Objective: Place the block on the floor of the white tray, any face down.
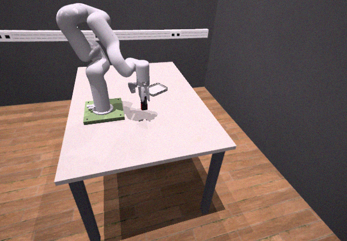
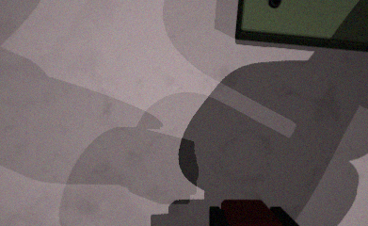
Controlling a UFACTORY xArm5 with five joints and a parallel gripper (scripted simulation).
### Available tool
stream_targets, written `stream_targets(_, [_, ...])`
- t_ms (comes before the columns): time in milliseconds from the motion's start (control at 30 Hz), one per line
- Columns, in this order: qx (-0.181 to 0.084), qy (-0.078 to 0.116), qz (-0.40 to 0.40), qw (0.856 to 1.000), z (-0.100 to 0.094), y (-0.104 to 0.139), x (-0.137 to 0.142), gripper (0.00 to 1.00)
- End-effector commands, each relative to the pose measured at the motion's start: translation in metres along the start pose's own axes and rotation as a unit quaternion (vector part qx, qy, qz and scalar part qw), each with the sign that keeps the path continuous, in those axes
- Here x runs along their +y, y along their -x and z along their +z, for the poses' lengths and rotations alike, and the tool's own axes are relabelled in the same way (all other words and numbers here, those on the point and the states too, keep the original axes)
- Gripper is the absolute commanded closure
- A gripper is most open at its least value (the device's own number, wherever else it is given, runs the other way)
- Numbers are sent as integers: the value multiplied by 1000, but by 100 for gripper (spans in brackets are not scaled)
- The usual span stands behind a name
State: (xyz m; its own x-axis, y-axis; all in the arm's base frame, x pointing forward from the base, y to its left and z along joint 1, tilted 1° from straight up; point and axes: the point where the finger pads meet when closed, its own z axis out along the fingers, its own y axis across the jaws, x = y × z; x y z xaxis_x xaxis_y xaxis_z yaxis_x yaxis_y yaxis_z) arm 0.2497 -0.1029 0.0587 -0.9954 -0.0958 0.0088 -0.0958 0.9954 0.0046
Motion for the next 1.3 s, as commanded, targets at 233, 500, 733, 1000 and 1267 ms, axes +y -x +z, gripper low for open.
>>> stream_targets(233, [-1, -1, 0, 1000, -1, 1, -1, 100])
stream_targets(500, [-1, -1, 0, 1000, -1, 17, 28, 100])
stream_targets(733, [-3, -3, 0, 1000, -3, 67, 121, 100])
stream_targets(1000, [-5, -2, 0, 1000, -8, 110, 208, 100])
stream_targets(1267, [-6, -2, 0, 1000, -5, 169, 305, 100])
